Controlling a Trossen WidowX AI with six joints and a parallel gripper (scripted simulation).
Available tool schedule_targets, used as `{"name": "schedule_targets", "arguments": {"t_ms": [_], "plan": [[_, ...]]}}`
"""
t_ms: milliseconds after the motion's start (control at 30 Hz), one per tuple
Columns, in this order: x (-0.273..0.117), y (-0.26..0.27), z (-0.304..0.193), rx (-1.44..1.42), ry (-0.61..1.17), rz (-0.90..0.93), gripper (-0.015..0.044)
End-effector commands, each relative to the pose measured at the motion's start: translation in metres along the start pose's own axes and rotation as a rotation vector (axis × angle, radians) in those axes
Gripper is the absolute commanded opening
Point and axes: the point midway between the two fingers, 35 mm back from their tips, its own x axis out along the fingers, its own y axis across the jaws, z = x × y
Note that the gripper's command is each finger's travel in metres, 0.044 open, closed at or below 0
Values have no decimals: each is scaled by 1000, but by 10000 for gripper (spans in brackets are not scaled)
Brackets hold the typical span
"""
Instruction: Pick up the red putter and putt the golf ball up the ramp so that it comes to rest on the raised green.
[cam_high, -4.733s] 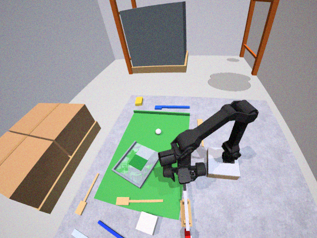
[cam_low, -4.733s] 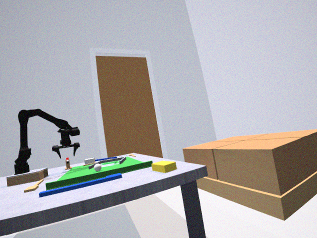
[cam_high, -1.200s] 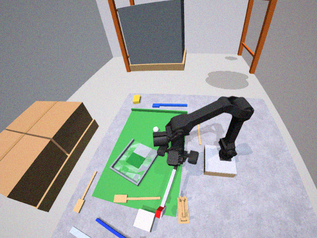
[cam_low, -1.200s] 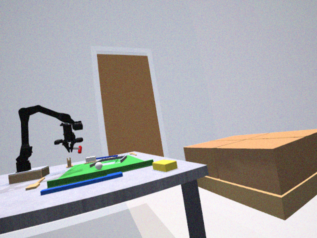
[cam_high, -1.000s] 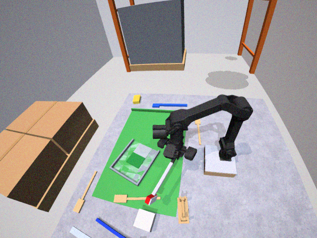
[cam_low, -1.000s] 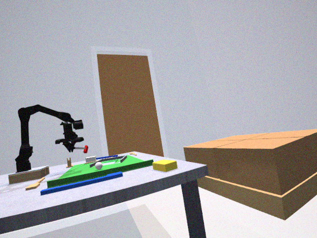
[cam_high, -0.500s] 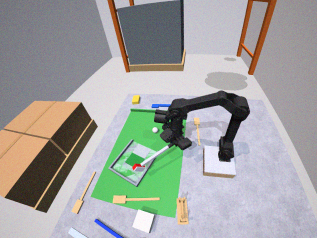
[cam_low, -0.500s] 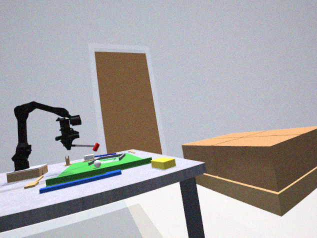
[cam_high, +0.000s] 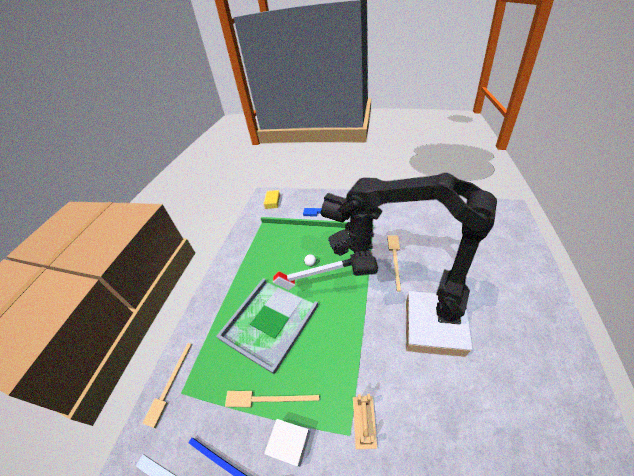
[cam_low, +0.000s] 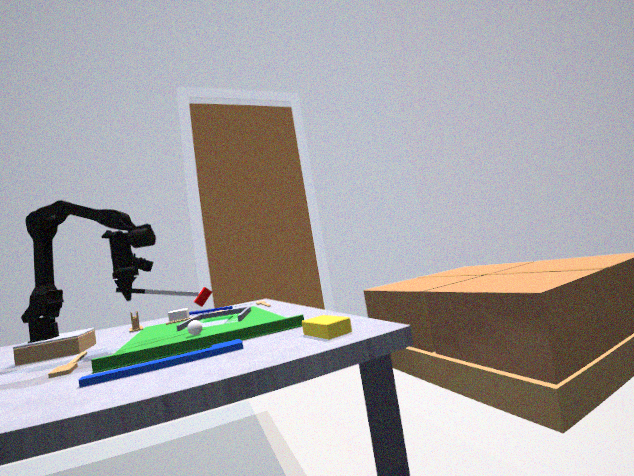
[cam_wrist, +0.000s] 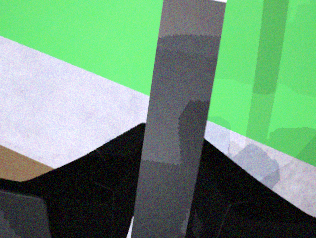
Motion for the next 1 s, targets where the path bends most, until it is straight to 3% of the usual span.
{"name": "schedule_targets", "arguments": {"t_ms": [0,467,967], "plan": [[-7,-23,-11,147,-3,-26,0],[-18,-75,-62,571,27,-76,0],[8,-78,-64,576,27,-77,0]]}}
